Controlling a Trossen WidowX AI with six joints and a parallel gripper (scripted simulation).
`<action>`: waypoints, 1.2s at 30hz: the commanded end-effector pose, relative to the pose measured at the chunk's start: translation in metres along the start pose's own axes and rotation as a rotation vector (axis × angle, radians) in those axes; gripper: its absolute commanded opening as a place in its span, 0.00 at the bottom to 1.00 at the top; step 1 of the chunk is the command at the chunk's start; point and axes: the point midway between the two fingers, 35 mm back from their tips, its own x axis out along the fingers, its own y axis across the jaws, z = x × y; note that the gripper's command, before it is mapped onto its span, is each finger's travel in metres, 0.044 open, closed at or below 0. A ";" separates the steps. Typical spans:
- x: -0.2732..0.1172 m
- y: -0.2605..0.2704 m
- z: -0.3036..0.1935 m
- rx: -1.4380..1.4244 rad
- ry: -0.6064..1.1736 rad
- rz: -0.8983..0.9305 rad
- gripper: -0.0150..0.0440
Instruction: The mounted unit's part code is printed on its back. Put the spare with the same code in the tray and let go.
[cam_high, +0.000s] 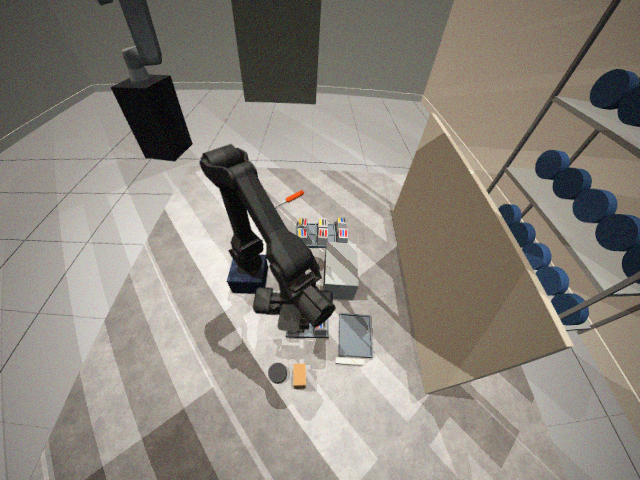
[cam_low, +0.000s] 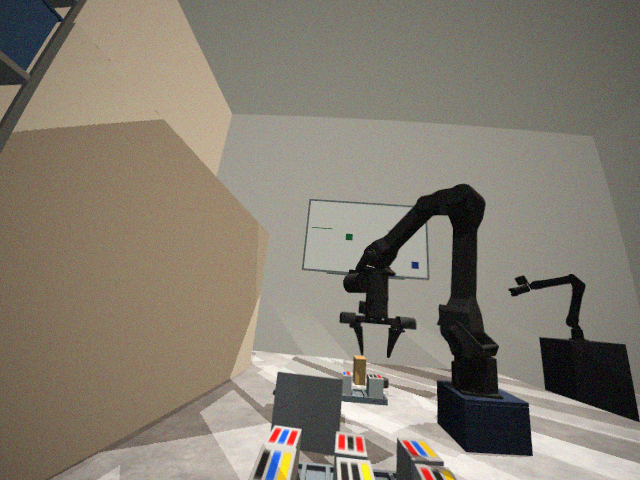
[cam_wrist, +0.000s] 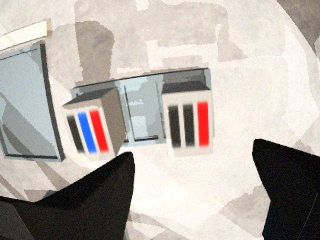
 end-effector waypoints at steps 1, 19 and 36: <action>0.004 0.000 0.000 0.000 0.002 -0.002 0.76; 0.034 0.001 0.002 0.000 0.002 -0.002 0.76; 0.062 0.000 0.001 0.000 0.002 -0.002 0.76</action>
